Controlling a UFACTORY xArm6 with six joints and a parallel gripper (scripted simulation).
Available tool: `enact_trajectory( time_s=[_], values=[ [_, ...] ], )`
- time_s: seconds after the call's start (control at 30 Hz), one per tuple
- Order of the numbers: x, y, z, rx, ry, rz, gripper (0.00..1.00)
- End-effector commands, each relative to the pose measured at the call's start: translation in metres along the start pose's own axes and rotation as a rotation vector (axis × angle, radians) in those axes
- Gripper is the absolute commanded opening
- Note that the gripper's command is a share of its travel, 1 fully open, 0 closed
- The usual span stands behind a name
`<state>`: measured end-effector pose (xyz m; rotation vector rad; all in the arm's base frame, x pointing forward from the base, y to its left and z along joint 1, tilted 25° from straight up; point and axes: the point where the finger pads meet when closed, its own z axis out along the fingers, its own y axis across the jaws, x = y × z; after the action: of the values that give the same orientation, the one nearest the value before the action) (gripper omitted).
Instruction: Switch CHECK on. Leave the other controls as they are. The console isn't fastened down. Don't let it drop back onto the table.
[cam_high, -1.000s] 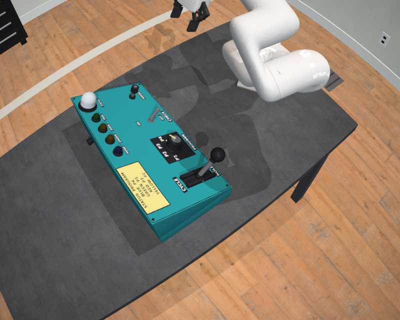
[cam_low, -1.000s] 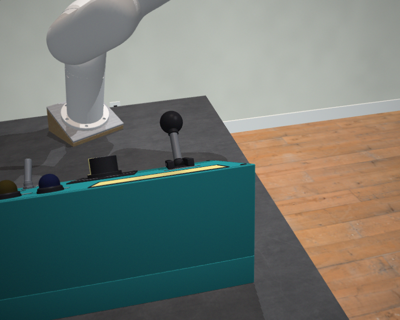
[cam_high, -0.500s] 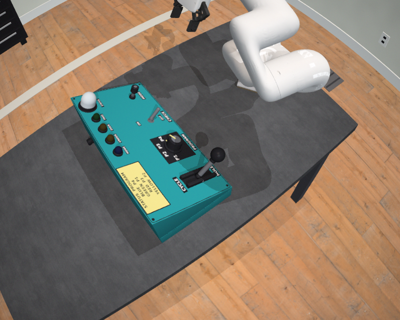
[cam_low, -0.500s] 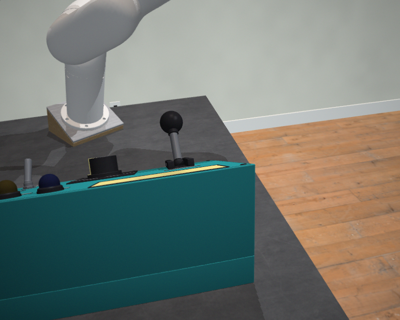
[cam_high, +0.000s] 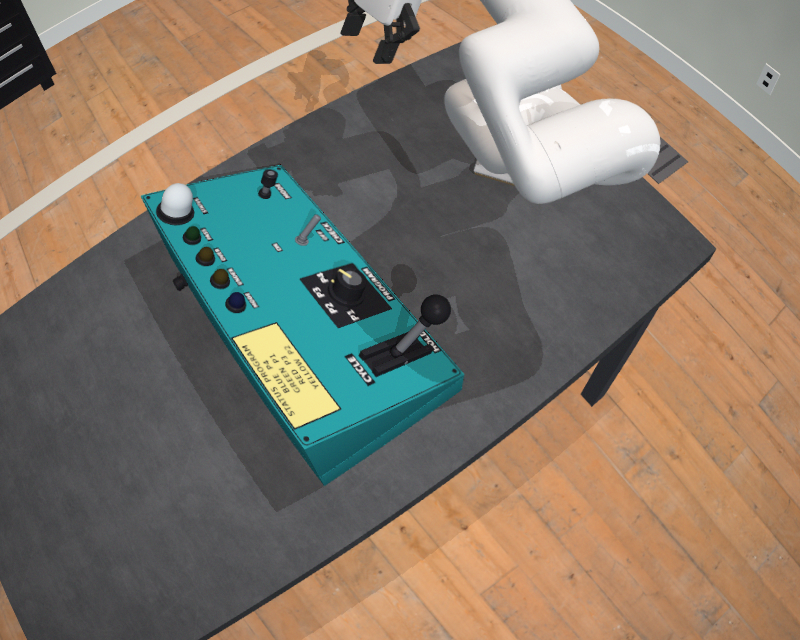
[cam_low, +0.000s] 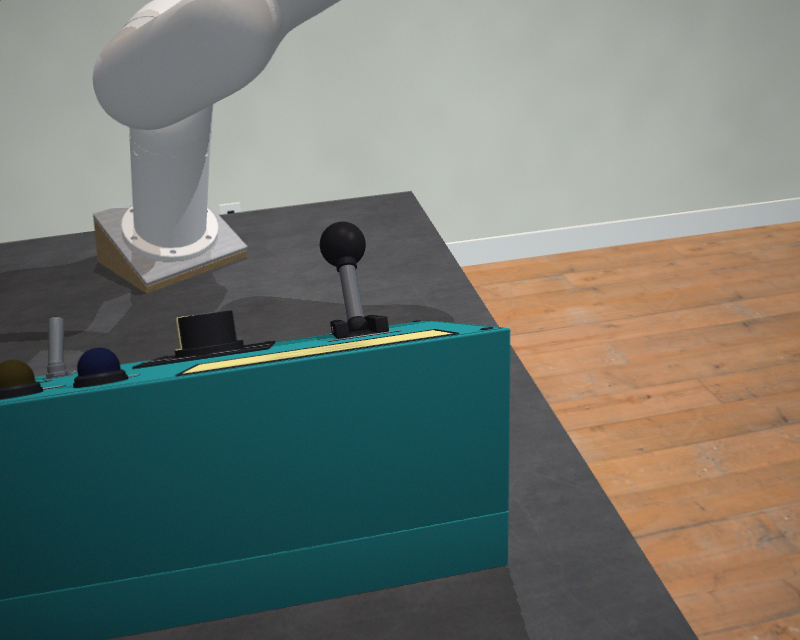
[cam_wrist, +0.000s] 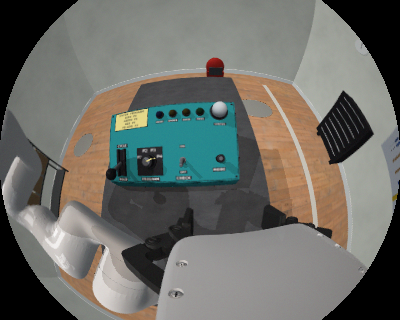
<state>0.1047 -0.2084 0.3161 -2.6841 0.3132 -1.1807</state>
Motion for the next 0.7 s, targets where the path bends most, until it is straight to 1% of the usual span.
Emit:
enact_trajectory(
  time_s=[0.0, 0.57, 0.67],
  values=[
    [0.0005, 0.0003, -0.0007, -0.002, 0.000, -0.001, 1.00],
    [0.0006, 0.0003, -0.0006, -0.002, -0.001, -0.001, 1.00],
    [0.0041, -0.0010, 0.0068, -0.004, -0.011, -0.004, 1.00]
  ],
)
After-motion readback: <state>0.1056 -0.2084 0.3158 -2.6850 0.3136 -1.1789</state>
